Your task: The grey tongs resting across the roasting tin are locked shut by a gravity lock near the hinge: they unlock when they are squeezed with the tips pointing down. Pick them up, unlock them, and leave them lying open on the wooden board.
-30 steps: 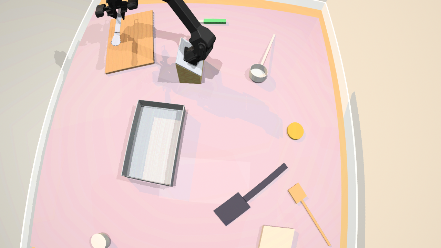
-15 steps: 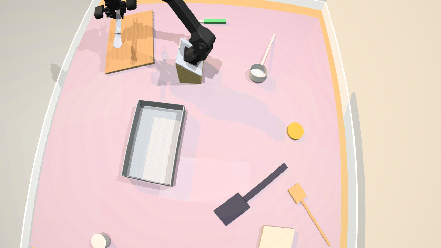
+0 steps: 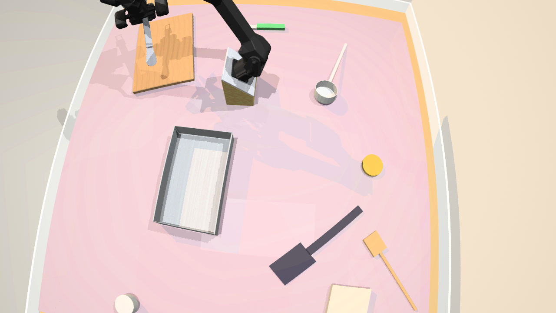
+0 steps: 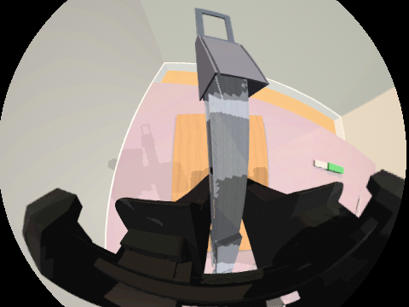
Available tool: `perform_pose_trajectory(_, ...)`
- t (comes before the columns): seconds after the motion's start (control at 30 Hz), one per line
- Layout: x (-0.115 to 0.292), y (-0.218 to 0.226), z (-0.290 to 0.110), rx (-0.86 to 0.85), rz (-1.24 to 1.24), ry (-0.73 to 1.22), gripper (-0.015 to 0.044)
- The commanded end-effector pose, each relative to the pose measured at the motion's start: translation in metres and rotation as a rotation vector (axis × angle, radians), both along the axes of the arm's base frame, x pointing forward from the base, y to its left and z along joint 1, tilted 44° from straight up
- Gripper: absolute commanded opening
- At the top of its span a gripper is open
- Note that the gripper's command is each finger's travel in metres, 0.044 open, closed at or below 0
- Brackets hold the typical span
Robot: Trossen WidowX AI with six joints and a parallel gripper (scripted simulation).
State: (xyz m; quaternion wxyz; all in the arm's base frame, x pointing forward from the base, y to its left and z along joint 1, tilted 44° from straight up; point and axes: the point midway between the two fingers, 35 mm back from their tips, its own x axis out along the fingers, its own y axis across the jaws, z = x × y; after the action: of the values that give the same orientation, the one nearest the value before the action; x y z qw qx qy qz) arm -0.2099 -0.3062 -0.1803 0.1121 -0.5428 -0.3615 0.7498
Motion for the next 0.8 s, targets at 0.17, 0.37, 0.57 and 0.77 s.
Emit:
perform_pose_trajectory(0.17, 0.004, -0.012, 0.01, -0.045, 0.153, 0.151, -0.015)
perform_pose_trajectory(0.37, 0.009, -0.017, 0.018, -0.074, 0.241, 0.253, -0.015)
perform_pose_trajectory(0.57, 0.015, -0.02, 0.028, -0.103, 0.321, 0.358, -0.015)
perform_pose_trajectory(0.77, 0.023, -0.022, 0.041, -0.135, 0.393, 0.463, -0.015)
